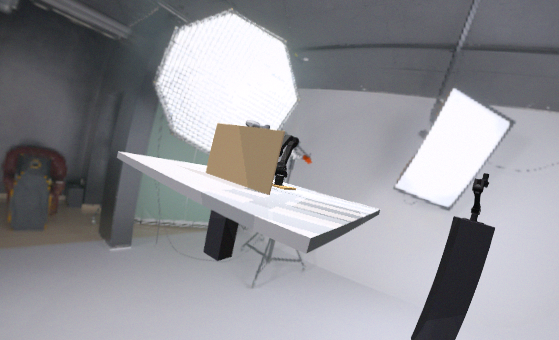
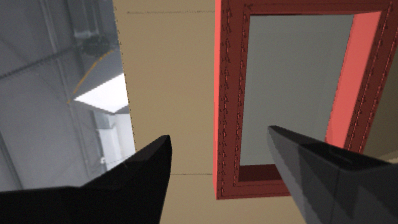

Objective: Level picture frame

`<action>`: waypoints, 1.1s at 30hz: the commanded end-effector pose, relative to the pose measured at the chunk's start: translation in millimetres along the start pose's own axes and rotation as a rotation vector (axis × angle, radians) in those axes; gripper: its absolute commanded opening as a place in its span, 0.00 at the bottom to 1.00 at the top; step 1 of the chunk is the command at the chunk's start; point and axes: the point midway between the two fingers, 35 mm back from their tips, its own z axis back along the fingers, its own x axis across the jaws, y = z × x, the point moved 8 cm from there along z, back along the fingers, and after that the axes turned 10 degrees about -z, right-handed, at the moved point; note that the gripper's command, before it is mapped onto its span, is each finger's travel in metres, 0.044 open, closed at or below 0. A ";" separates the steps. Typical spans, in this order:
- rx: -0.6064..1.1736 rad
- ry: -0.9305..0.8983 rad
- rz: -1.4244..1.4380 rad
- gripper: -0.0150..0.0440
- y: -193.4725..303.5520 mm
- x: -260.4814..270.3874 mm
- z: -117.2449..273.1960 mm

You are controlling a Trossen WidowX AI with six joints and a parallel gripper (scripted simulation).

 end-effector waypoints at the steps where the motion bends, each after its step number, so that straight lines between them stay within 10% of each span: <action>1: -0.002 0.008 0.051 0.69 -0.9 -8.5 29.6; 33: 0.000 0.017 0.199 0.69 16.8 25.7 137.1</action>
